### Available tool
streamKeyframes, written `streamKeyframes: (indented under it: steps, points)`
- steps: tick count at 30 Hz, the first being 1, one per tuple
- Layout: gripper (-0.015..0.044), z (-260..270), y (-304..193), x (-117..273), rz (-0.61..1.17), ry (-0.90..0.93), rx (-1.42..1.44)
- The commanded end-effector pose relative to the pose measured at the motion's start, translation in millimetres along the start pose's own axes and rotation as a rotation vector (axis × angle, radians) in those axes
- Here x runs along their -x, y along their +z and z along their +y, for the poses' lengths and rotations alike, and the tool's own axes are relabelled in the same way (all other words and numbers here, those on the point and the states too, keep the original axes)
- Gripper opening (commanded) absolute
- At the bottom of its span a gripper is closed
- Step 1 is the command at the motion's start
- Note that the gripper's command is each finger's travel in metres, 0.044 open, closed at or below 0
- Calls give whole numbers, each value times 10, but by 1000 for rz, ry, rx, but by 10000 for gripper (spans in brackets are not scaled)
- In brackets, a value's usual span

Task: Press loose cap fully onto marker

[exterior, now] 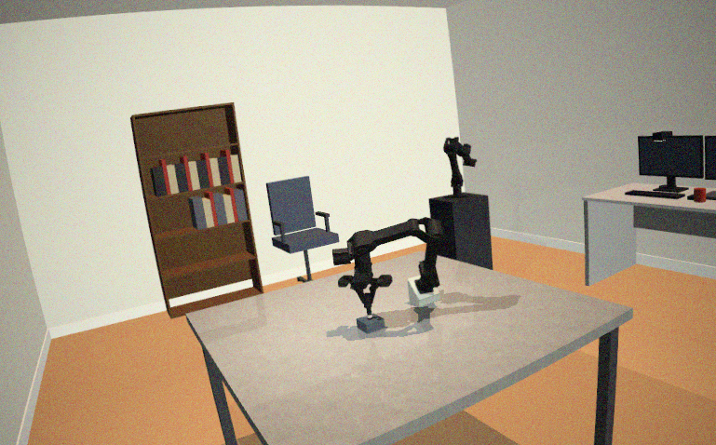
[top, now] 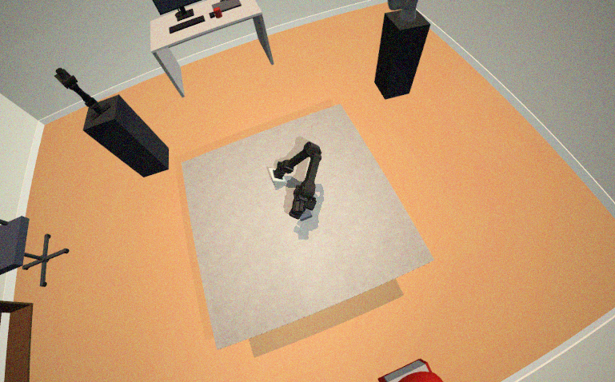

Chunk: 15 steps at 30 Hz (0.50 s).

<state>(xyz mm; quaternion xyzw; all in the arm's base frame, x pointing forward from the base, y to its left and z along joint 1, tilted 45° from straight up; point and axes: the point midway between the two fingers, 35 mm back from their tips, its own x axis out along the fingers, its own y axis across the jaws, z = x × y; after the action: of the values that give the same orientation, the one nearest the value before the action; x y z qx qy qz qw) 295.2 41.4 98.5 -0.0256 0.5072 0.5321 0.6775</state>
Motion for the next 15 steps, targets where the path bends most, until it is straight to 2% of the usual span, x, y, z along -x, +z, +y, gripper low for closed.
streamKeyframes:
  steps: [1,15]
  points:
    - [0,3,-10,-77,-2,3,-5]
    - [0,14,-11,-211,-3,4,-5]
